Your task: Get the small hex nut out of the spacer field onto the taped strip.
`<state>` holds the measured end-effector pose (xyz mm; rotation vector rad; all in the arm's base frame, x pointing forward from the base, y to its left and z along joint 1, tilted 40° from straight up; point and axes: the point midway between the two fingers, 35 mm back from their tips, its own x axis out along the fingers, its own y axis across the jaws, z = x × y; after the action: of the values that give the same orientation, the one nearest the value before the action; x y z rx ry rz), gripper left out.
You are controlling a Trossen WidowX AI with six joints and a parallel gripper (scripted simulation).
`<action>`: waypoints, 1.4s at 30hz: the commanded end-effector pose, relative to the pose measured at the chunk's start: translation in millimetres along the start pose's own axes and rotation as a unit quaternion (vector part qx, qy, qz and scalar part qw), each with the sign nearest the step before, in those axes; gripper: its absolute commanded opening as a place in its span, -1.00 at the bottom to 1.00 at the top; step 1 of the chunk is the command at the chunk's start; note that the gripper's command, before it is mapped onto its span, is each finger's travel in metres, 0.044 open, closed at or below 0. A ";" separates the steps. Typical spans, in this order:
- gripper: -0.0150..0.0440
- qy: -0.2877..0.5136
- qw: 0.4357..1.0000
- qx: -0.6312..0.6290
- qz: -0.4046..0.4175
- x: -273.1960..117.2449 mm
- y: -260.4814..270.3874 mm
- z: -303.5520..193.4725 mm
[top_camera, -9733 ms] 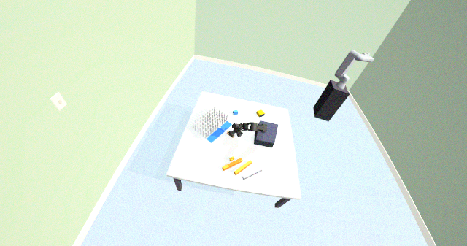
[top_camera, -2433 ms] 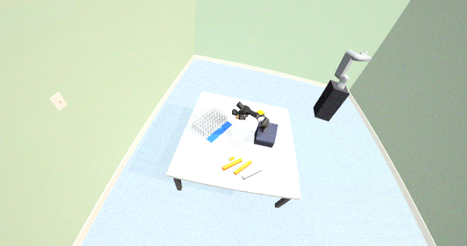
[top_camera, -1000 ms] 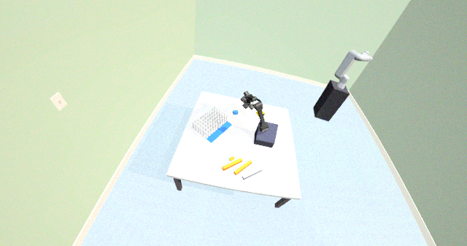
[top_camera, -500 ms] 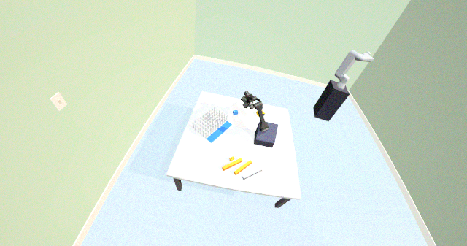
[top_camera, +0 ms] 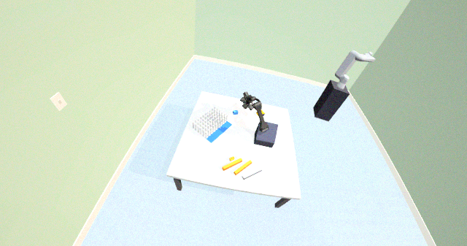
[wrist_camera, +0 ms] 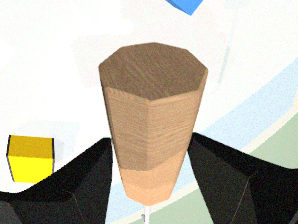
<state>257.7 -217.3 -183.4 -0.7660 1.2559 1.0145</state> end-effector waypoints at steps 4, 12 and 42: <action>-0.49 0.004 1.000 0.002 -0.003 6.6 -0.7 2.1; -0.49 0.004 1.000 0.002 -0.003 15.1 0.3 5.8; -0.49 0.003 1.000 0.001 -0.003 46.2 6.6 20.0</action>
<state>258.2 -189.5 -222.8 -0.7694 1.2632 1.0143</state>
